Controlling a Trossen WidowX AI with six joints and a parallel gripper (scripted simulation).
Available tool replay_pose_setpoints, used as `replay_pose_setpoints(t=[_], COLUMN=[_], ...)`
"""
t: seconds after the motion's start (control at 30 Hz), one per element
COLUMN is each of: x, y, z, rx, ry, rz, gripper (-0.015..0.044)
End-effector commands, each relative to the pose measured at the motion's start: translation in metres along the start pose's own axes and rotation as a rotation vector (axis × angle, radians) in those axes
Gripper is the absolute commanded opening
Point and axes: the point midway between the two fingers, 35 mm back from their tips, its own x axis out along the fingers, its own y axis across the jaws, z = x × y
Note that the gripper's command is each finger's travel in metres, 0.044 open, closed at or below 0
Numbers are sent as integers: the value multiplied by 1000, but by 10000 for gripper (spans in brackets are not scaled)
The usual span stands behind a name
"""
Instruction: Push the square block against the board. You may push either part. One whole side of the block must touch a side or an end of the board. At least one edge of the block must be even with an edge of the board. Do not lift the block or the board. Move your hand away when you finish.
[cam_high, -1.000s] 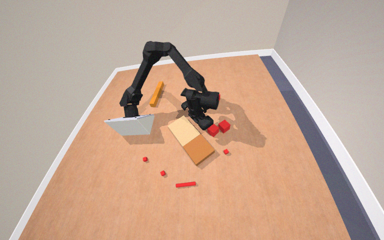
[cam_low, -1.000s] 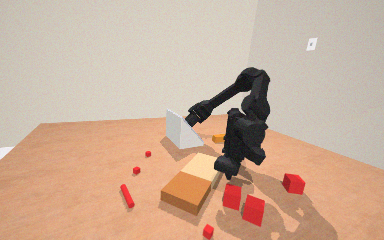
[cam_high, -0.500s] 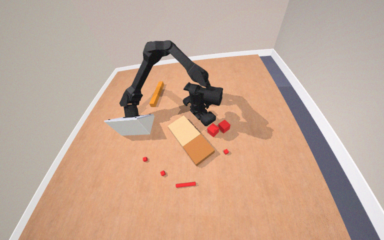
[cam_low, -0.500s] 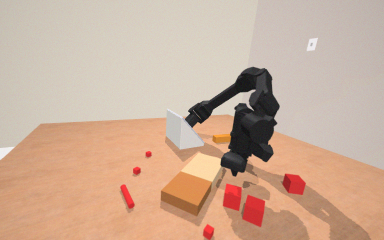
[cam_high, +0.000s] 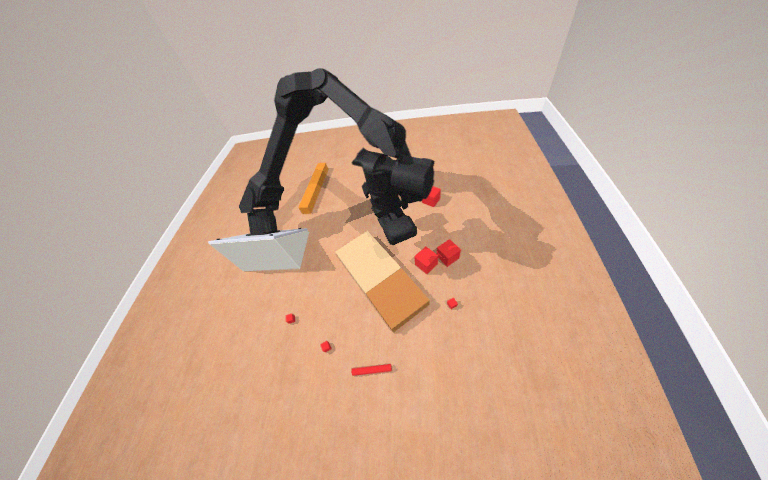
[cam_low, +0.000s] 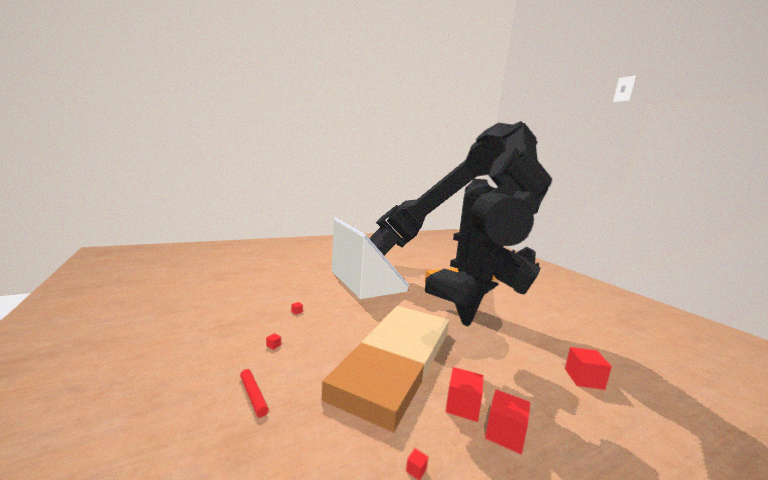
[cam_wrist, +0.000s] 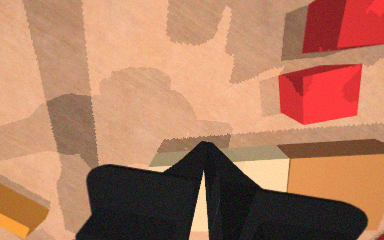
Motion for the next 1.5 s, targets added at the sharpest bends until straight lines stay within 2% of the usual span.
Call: replay_pose_setpoints(t=[0.0, 1.1, 1.3, 1.37, 1.47], x=[-1, 1, 2, 11, 48], y=[5, 67, 70, 69, 71], z=[-11, -109, -113, -113, -114], rx=[125, 1274, 1326, 1326, 1325], ry=[4, 23, 24, 23, 24], rz=[-3, -7, -6, -7, -5], gripper=[0, 0, 0, 0, 0])
